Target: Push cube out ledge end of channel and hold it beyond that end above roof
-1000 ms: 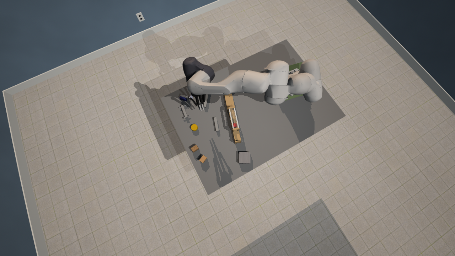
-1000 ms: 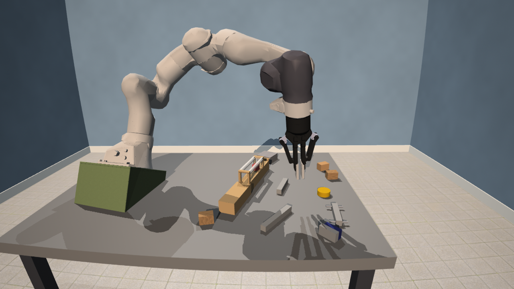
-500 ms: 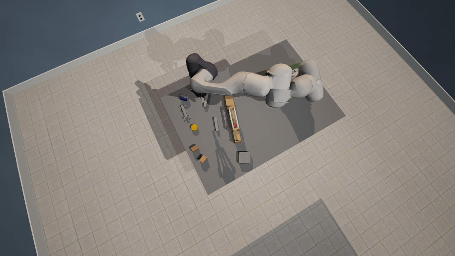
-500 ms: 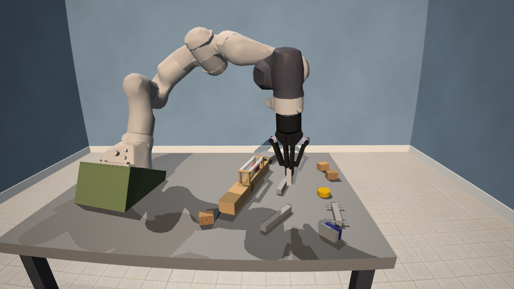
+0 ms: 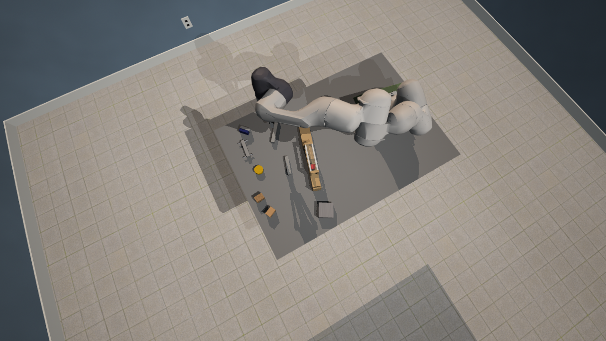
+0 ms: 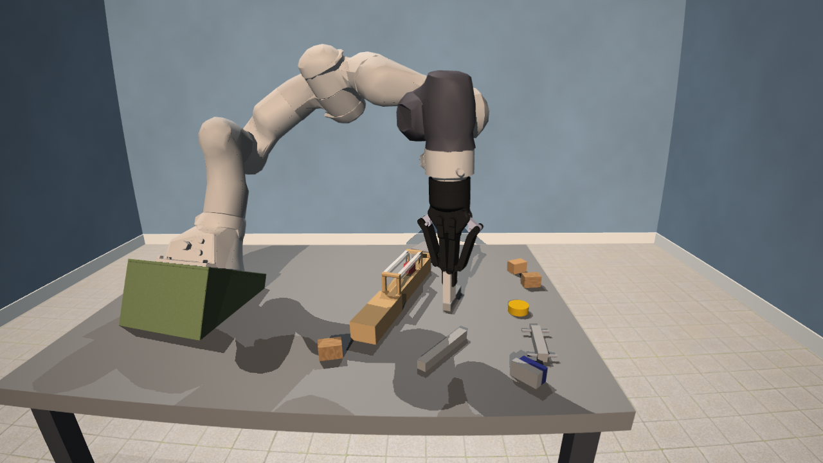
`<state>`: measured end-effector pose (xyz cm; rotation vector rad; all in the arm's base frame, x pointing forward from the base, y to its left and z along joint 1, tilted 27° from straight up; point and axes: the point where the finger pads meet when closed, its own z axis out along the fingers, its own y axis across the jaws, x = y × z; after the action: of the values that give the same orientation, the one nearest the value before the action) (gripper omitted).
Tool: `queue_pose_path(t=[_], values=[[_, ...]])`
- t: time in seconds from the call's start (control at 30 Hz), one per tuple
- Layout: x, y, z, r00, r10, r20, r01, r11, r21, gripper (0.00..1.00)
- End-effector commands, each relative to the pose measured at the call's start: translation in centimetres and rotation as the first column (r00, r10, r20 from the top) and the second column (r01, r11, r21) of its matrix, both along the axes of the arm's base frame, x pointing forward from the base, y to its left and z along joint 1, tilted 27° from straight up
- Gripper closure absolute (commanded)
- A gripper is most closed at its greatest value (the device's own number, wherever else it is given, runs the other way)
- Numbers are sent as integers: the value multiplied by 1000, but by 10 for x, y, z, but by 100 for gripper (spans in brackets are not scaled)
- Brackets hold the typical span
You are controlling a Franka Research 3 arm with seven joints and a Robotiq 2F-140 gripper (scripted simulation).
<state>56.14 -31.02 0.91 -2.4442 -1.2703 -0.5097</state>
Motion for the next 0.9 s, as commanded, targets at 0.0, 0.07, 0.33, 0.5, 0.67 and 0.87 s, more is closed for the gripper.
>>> queue_pose_path(t=[0.0,0.07,0.33,0.5,0.67,0.87], values=[[-5,-6,-2,992,-106,-65,106,994,-5,100],[-5,-6,-2,992,-106,-65,106,994,-5,100],[-5,-6,-2,992,-106,-65,106,994,-5,100],[-5,-6,-2,992,-106,-65,106,994,-5,100],[-12,-11,-4,987,-138,-87,138,990,-16,100],[-12,-11,-4,987,-138,-87,138,990,-16,100]])
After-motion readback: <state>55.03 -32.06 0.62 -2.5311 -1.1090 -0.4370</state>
